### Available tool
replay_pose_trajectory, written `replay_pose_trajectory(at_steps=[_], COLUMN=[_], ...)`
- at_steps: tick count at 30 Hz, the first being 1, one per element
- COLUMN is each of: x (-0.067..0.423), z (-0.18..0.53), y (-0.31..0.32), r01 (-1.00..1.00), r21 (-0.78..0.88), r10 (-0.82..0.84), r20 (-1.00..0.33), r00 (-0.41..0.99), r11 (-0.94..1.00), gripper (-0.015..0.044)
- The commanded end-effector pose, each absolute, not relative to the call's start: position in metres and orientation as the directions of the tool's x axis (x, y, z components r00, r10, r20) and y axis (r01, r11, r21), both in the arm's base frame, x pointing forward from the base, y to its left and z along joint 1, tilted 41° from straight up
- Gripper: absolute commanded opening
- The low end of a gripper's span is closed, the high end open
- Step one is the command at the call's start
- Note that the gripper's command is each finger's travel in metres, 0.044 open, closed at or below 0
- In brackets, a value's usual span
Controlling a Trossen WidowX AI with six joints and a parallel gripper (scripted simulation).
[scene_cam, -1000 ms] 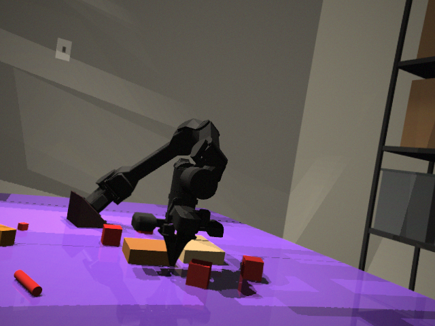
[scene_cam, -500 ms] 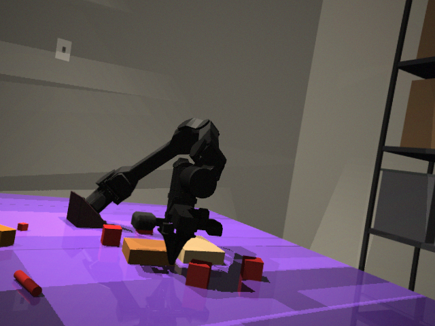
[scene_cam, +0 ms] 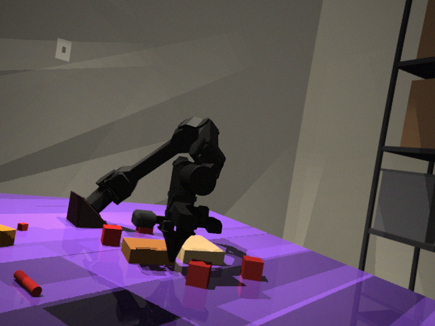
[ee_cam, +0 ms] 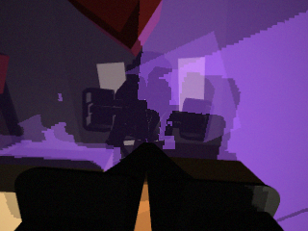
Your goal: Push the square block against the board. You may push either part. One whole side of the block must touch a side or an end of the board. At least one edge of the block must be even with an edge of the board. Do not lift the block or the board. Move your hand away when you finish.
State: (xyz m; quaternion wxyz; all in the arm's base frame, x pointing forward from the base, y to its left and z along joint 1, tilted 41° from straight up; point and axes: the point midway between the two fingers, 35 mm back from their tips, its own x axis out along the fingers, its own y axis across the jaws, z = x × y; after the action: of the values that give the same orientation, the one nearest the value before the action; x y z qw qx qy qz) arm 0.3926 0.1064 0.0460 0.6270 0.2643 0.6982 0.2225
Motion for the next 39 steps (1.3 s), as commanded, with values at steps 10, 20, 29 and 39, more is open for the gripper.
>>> replay_pose_trajectory(at_steps=[10, 20, 29, 39], x=[0.397, 0.414, 0.427, 0.436], z=[0.043, 0.042, 0.039, 0.065], y=[0.108, 0.108, 0.108, 0.086], r01=[0.100, 0.099, 0.099, 0.097], r21=[0.642, 0.642, 0.642, 0.641], r10=[0.650, 0.650, 0.649, 0.648], r20=[-0.756, -0.756, -0.756, -0.758], r00=[-0.085, -0.085, -0.084, -0.082], r11=[0.760, 0.760, 0.760, 0.762], gripper=[0.0000, 0.0000, 0.0000, 0.0000])
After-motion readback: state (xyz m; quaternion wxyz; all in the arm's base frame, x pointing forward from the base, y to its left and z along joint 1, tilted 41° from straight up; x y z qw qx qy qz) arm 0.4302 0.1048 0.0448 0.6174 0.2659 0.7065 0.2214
